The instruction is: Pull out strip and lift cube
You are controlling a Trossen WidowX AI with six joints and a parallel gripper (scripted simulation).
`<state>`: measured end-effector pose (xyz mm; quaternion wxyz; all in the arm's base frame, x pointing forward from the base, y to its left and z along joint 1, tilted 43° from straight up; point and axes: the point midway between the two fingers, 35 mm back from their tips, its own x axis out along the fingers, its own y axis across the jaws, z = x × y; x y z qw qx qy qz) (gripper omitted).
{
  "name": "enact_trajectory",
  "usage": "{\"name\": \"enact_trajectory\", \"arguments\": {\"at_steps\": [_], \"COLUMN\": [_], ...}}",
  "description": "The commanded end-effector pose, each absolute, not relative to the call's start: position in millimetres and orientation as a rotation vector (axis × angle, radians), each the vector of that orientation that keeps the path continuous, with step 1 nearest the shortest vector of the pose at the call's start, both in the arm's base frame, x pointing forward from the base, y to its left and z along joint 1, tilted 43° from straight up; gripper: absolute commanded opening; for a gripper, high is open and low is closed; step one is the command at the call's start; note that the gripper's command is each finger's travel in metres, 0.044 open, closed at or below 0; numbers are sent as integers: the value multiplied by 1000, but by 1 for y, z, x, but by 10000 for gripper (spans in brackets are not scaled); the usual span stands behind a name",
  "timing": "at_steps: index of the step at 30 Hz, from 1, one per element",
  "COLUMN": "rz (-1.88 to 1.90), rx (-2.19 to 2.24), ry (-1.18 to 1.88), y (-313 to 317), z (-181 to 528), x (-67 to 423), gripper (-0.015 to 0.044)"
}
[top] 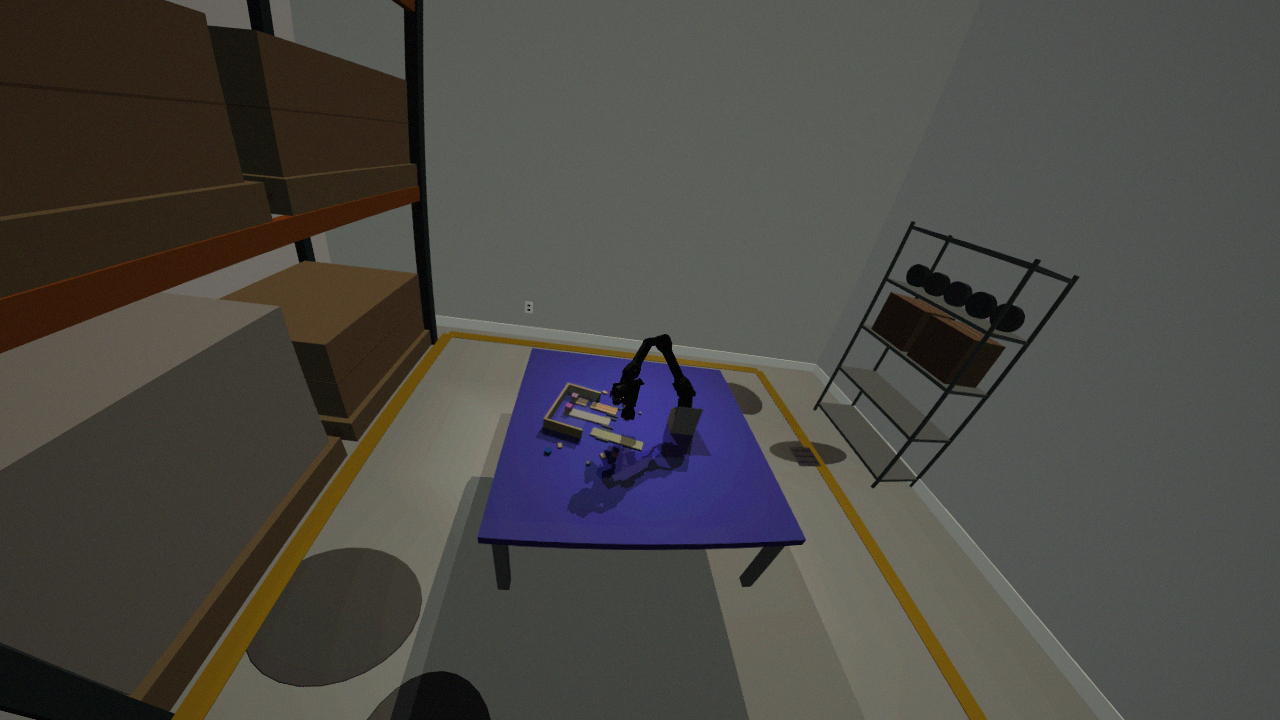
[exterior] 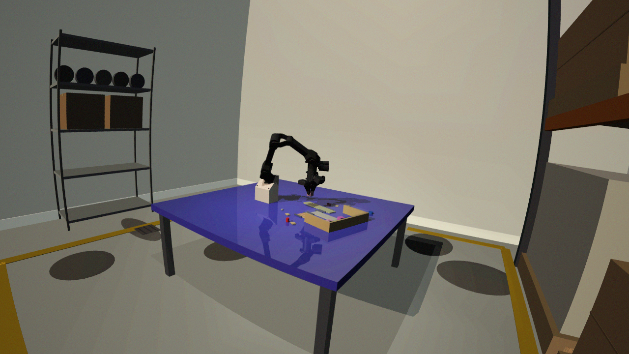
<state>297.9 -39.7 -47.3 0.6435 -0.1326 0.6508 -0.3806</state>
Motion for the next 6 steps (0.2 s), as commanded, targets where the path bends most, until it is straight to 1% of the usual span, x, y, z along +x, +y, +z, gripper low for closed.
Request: {"name": "enact_trajectory", "arguments": {"at_steps": [1, 6], "rz": [-869, -869], "rx": [-292, -292], "ry": [1481, 1481], "y": [-39, -39], "z": [-47, -47], "x": [298, 298], "gripper": [0, 0]}}
